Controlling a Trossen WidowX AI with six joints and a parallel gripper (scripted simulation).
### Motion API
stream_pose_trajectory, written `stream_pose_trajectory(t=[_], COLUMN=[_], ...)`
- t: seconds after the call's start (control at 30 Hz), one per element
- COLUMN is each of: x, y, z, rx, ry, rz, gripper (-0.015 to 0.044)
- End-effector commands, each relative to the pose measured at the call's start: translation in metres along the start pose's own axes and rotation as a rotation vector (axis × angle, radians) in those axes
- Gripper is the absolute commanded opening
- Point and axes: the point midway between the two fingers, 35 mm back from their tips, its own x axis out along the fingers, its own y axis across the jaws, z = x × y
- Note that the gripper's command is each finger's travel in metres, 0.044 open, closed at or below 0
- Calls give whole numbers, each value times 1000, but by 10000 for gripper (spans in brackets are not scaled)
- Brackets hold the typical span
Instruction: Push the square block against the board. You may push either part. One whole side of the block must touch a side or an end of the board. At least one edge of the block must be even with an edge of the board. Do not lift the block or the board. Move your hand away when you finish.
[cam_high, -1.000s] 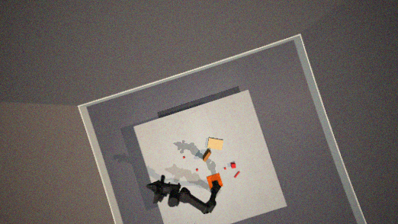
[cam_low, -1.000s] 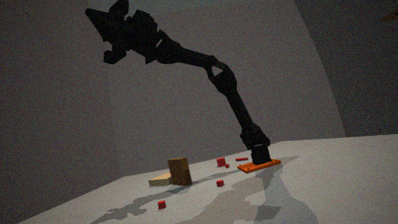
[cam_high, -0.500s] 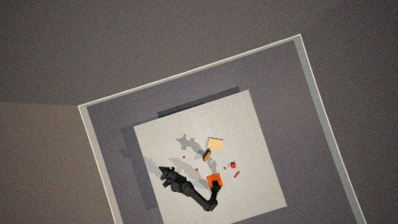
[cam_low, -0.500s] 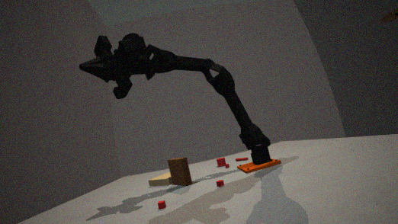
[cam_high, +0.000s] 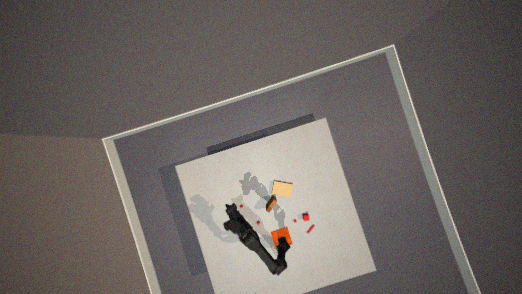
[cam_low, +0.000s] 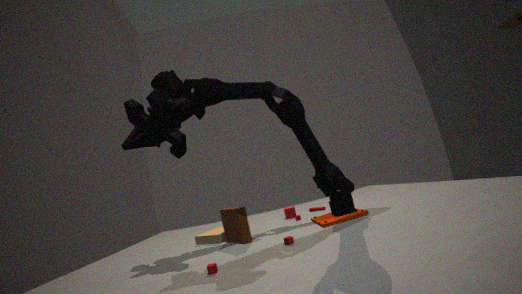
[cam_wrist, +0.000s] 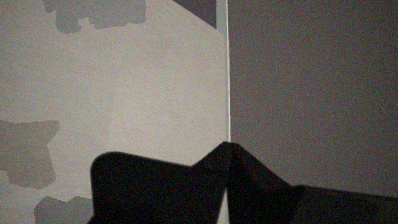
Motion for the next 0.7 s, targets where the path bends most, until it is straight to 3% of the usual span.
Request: stream_pose_trajectory(t=[0.0,0.67], x=[-2,-48], y=[13,81], z=[-33,-152], rx=[106,568], ry=[99,551], rz=[63,307], gripper=[0,0])
